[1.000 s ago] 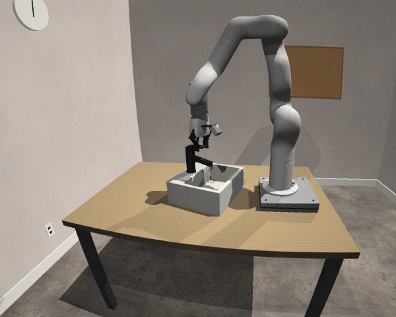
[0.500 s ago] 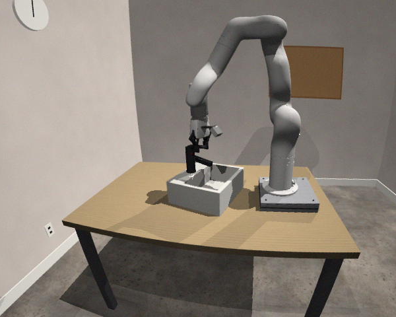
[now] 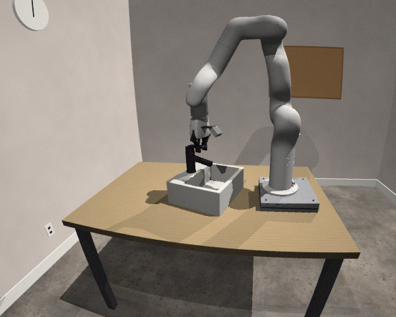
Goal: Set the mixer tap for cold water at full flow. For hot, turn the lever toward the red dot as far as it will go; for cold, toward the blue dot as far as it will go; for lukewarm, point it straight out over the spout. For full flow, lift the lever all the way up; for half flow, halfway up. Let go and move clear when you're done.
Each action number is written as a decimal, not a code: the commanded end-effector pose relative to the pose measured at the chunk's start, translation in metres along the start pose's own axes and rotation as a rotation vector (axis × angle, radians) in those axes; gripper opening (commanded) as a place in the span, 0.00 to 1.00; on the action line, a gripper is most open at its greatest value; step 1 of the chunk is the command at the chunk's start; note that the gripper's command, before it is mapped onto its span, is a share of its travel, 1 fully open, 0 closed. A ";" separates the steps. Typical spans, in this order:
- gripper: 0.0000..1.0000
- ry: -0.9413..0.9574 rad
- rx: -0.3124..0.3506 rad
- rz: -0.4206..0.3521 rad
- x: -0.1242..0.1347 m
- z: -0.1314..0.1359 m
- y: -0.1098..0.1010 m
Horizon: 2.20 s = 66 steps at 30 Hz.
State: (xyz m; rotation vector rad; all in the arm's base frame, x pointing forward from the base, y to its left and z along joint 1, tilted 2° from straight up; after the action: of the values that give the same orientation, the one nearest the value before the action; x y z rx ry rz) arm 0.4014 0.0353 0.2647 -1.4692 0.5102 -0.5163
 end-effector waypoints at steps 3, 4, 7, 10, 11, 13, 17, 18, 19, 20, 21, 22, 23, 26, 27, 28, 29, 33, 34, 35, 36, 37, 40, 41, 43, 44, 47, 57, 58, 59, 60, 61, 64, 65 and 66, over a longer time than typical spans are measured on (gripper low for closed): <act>0.00 0.000 0.001 -0.001 0.000 0.000 -0.001; 0.00 0.000 0.001 -0.001 0.000 0.000 -0.001; 0.00 0.000 0.001 -0.001 0.000 0.000 -0.001; 0.00 0.000 0.001 -0.001 0.000 0.000 -0.001; 0.00 0.000 0.001 -0.001 0.000 0.000 -0.001; 0.00 0.000 0.001 -0.001 0.000 0.000 -0.001; 0.00 0.000 0.001 -0.001 0.000 0.000 -0.001; 0.00 0.000 0.001 -0.001 0.000 0.000 -0.001; 0.00 0.000 0.001 -0.001 0.000 0.000 -0.001; 0.00 0.000 0.001 -0.001 0.000 0.000 -0.001; 0.00 0.000 0.001 -0.001 0.000 0.000 -0.001; 0.00 0.000 0.001 -0.001 0.000 0.000 -0.001; 0.00 0.000 0.001 -0.001 0.000 0.000 -0.001; 0.00 0.000 0.001 -0.001 0.000 0.000 -0.001; 0.00 0.000 0.001 -0.001 0.000 0.000 -0.001; 0.00 0.000 0.001 -0.001 0.000 0.000 -0.001; 0.00 0.000 0.001 -0.001 0.000 0.000 -0.001; 0.00 0.000 0.001 -0.001 0.000 0.000 -0.001; 0.00 0.000 0.001 -0.001 0.000 0.000 -0.001; 0.00 0.000 0.001 -0.001 0.000 0.000 -0.001; 0.00 0.000 0.001 -0.001 0.000 0.000 -0.001; 0.00 0.000 0.001 -0.001 0.000 0.000 -0.001; 0.00 0.000 0.001 -0.001 0.000 0.000 -0.001; 0.00 0.000 0.001 -0.001 0.000 0.000 -0.001; 0.00 0.000 0.001 -0.001 0.000 0.000 -0.001; 0.00 0.000 0.001 -0.001 0.000 0.000 -0.001; 0.00 -0.005 0.001 -0.001 0.001 0.000 -0.001; 0.00 -0.103 0.001 -0.001 0.002 -0.008 -0.001; 0.00 -0.103 0.001 -0.001 0.002 -0.008 -0.001; 0.00 -0.103 0.001 -0.001 0.002 -0.008 -0.001; 0.00 -0.121 0.001 -0.001 0.003 -0.009 -0.001; 0.00 -0.141 0.001 -0.001 0.003 -0.011 -0.001; 0.00 -0.208 0.001 -0.001 0.005 -0.016 -0.001; 0.00 -0.233 0.001 -0.001 0.006 -0.018 -0.001; 0.00 -0.259 0.001 -0.001 0.007 -0.019 -0.001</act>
State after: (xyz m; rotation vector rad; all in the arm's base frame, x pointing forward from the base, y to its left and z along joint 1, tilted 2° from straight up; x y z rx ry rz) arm 0.3960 0.0226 0.2642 -1.5040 0.3728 -0.3859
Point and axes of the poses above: the point where the finger pads meet when closed, its own y axis out along the fingers, its own z axis across the jaws, x = y × z, the point moved 4 cm from there along -y, back along the fingers, and after that the axes turned 10 degrees about y, right-handed, at the moved point
